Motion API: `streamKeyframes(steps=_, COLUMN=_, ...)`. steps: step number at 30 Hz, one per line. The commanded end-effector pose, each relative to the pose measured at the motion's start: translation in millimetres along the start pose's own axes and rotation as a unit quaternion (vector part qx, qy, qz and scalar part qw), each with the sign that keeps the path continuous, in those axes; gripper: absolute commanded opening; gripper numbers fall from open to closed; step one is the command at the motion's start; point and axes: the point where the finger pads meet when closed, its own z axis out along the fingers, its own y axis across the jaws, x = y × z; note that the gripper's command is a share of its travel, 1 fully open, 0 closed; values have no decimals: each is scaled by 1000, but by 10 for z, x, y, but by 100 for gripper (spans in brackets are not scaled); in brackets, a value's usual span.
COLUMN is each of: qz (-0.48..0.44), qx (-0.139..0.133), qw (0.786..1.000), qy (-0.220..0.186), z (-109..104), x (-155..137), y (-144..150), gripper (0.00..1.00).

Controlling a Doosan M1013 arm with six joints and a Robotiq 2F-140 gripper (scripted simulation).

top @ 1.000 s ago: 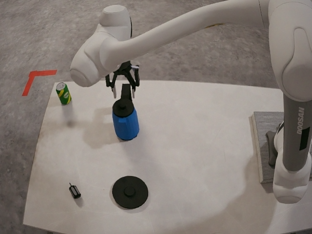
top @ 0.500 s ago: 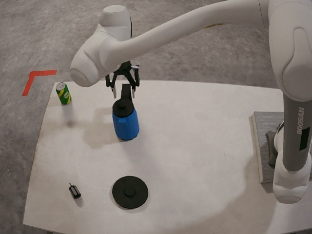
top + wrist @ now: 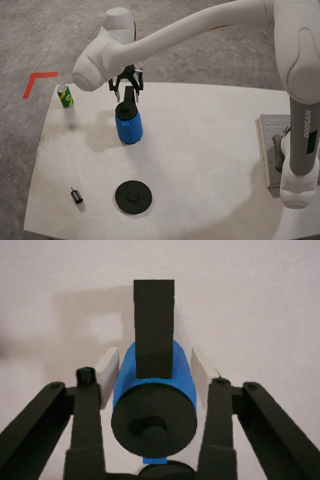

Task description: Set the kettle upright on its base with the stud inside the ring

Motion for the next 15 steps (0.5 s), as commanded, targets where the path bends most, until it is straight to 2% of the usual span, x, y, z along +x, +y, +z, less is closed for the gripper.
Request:
streamKeyframes(steps=1, qz=-2, qx=0, qw=1000, qy=2, z=65, x=2, y=-1, gripper=52)
streamKeyframes(steps=15, qz=-3, qx=0, qw=1000, qy=2, z=358, x=1, y=-1, gripper=52)
